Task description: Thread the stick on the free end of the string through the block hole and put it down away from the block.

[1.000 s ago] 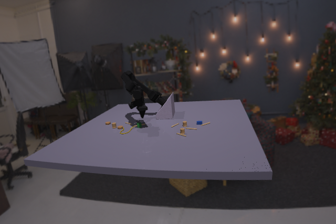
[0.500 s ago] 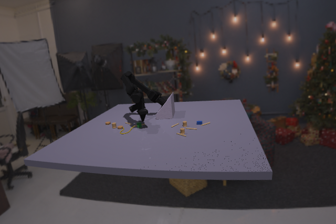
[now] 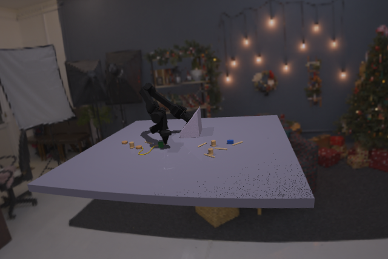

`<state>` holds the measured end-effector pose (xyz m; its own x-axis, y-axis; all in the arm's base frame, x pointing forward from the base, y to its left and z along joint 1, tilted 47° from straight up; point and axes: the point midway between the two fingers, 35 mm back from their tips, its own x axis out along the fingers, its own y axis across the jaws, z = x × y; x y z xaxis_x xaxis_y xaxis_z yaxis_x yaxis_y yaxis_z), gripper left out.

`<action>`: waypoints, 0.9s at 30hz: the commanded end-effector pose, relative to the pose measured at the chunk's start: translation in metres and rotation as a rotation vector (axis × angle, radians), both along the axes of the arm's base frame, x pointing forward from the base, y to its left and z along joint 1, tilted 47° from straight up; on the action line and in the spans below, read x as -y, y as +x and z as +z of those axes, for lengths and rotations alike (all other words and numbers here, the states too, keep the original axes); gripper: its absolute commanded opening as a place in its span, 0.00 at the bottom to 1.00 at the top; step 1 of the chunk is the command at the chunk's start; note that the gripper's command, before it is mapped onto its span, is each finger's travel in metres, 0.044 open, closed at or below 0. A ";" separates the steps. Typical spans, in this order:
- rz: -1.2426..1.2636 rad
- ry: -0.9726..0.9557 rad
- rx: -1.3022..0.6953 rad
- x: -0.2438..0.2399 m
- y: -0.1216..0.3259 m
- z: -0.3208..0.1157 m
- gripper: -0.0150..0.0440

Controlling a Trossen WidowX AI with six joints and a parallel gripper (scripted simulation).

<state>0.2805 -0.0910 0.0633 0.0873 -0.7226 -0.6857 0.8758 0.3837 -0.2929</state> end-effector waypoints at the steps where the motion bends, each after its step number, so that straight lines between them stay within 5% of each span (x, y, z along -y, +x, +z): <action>1: 0.002 -0.006 -0.006 0.005 -0.001 -0.004 0.46; 8: 0.002 -0.008 -0.006 0.008 -0.001 -0.007 0.46; 13: -0.001 -0.003 -0.002 0.007 -0.001 -0.006 0.25; 27: -0.027 -0.016 0.042 0.006 0.000 -0.007 0.25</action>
<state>0.2806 -0.0974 0.0571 0.0935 -0.7304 -0.6766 0.8903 0.3655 -0.2716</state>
